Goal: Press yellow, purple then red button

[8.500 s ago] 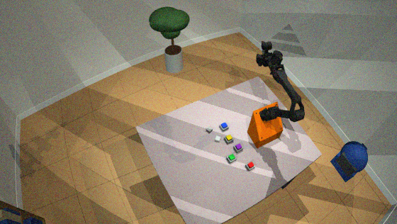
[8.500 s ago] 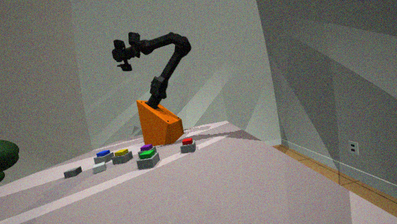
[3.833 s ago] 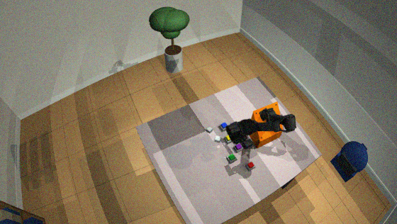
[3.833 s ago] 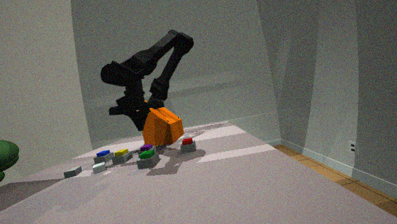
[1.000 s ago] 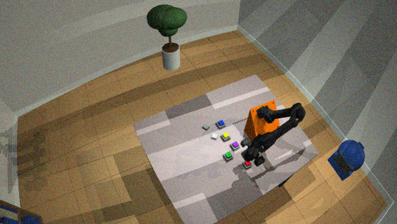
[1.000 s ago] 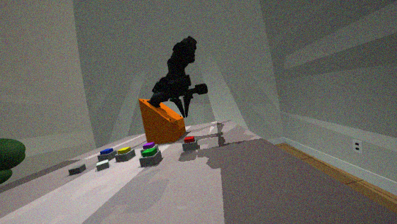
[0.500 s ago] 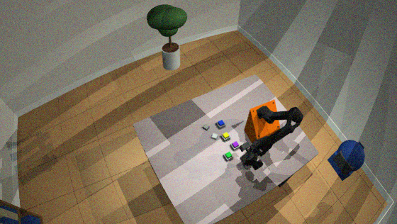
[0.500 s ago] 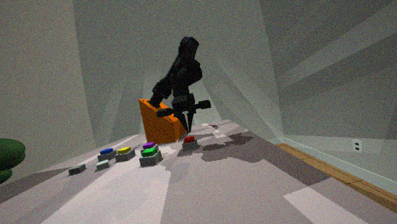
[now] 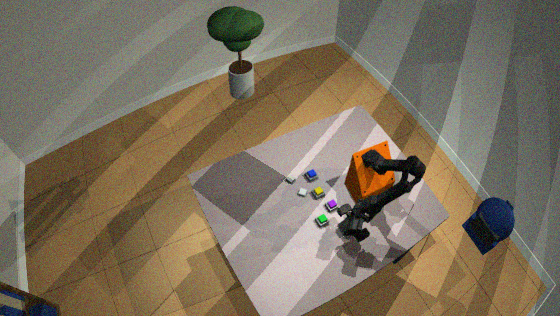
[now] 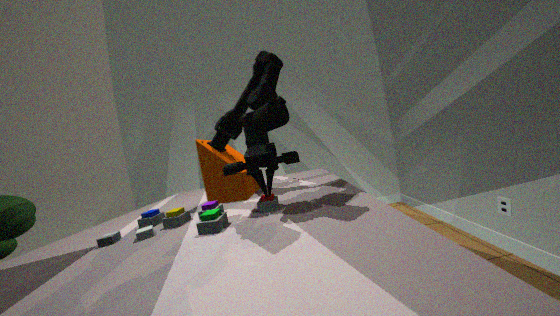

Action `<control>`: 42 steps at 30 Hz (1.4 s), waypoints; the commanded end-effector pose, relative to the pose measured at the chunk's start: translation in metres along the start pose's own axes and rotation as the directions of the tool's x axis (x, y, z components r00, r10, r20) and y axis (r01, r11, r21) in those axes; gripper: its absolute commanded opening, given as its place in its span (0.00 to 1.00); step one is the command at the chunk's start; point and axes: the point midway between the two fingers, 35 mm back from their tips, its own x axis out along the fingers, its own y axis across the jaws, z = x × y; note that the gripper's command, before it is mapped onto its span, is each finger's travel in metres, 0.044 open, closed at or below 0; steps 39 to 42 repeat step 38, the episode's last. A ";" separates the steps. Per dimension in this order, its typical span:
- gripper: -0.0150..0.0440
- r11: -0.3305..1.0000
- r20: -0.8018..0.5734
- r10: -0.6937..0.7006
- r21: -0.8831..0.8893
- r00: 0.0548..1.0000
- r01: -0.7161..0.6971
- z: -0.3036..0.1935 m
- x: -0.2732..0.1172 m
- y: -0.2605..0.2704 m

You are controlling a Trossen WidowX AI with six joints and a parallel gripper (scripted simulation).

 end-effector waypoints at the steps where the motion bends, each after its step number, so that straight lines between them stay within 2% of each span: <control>1: 0.29 1.000 -0.007 -0.010 0.011 1.000 0.010 -0.002 0.005 -0.004; 17: 0.29 1.000 -0.007 -0.010 0.011 1.000 0.010 -0.002 0.005 -0.004; 22: 0.29 1.000 -0.006 -0.011 0.009 1.000 0.011 -0.001 -0.028 -0.003; 26: 0.29 1.000 -0.007 -0.011 0.010 1.000 0.011 -0.001 -0.030 -0.003; 28: 0.38 1.000 -0.007 -0.014 0.009 1.000 0.014 0.004 -0.037 -0.003; 33: 0.60 1.000 -0.005 -0.015 0.007 1.000 0.015 0.031 -0.089 -0.003; 37: 0.78 1.000 -0.005 -0.015 0.007 1.000 0.015 0.032 -0.091 -0.003; 42: 0.78 1.000 -0.005 -0.015 0.007 1.000 0.015 0.032 -0.091 -0.003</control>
